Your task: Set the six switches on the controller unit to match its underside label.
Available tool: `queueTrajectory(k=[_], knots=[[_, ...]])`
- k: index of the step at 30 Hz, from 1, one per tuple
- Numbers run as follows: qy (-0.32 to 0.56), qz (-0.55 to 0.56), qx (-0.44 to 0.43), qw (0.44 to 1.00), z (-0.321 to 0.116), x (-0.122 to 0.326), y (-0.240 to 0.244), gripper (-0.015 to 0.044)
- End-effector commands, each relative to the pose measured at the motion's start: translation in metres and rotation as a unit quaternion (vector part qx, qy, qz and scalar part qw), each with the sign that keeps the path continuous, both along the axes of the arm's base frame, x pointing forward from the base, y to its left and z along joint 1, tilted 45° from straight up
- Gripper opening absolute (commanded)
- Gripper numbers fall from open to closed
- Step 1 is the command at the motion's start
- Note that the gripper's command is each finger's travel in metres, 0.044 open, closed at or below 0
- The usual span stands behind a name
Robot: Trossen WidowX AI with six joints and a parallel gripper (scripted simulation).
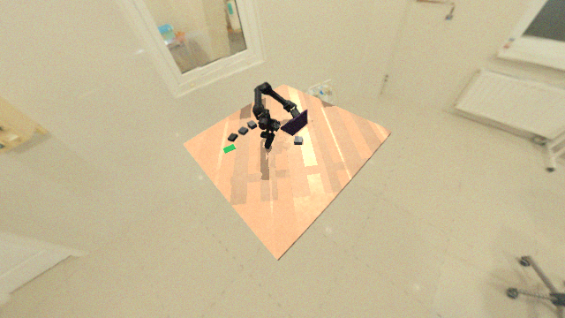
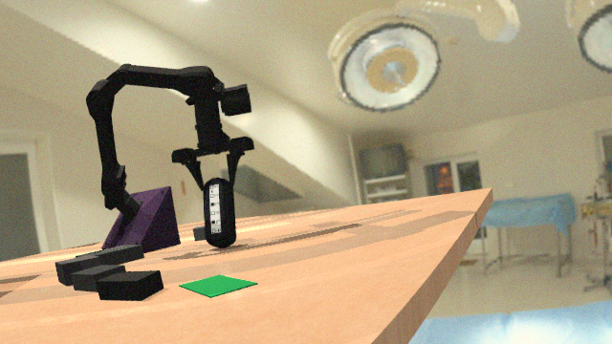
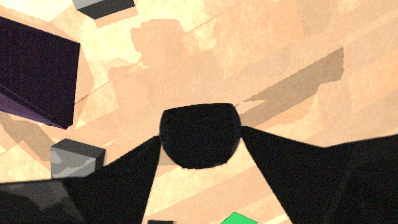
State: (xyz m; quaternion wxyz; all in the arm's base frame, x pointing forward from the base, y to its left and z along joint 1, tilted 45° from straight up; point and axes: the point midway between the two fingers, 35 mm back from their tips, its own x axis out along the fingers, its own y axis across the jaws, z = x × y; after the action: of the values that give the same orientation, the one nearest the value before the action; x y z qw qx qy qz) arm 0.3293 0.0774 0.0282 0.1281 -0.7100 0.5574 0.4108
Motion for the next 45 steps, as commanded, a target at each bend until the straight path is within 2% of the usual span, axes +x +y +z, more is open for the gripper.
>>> queueTrajectory(k=[1,45], knots=[[-0.007,0.0,-0.006,1.0,0.006,0.005,-0.006,0.0338],[-0.007,0.0,-0.006,1.0,0.016,0.01,-0.013,0.0338]])
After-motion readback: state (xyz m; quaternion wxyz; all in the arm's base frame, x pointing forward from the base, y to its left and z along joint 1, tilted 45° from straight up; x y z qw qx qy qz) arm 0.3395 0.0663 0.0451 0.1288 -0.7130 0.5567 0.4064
